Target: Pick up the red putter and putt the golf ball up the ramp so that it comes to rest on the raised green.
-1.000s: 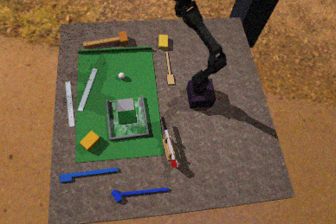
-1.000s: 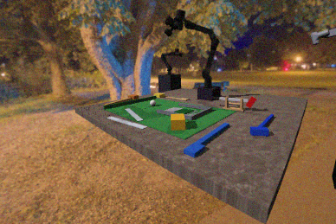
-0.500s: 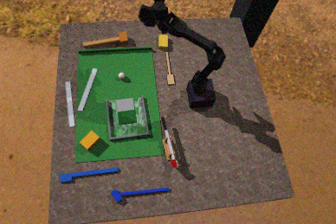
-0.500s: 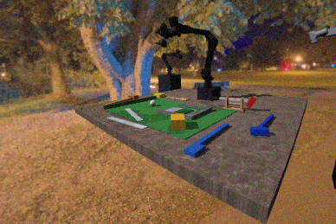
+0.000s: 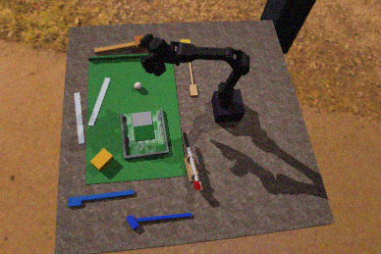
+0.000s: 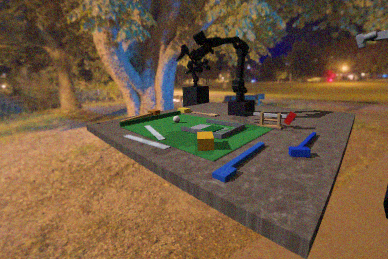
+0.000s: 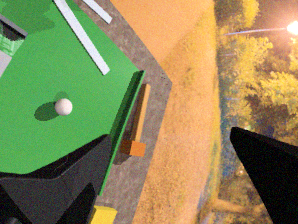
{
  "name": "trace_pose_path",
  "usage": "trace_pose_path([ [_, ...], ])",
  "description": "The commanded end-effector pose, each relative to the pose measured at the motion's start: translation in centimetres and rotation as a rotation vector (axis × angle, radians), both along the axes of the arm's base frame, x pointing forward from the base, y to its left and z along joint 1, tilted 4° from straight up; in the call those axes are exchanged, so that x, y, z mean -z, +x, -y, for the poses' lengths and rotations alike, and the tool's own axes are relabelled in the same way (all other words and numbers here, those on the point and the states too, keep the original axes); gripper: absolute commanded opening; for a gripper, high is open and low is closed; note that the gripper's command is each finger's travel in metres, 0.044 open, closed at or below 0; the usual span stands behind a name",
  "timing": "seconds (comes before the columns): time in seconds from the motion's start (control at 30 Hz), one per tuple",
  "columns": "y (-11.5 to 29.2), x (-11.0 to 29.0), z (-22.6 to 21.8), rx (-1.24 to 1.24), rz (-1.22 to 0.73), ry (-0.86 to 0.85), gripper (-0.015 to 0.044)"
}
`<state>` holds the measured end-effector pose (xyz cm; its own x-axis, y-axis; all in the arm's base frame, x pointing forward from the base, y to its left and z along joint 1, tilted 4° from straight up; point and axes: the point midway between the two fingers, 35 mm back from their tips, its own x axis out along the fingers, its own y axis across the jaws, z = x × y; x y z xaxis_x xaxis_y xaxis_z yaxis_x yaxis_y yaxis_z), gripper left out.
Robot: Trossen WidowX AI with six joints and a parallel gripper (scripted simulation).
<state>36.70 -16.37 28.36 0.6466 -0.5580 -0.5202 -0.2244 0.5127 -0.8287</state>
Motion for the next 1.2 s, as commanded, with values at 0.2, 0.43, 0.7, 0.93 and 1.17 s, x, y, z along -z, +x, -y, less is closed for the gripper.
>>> trace_pose_path([
  [0.2, 1.0, 10.4, -14.2, -0.475, -0.298, 0.183, 0.044],
  [0.43, -3.0, 16.4, -23.5, -0.775, -0.524, 0.3, 0.044],
  [0.7, -11.7, 21.7, -31.5, -1.072, -0.819, 0.424, 0.044],
  [0.93, -12.7, 22.1, -32.0, -1.094, -0.847, 0.434, 0.044],
  [1.17, -12.8, 22.9, -32.1, -1.094, -0.847, 0.434, 0.044],
])
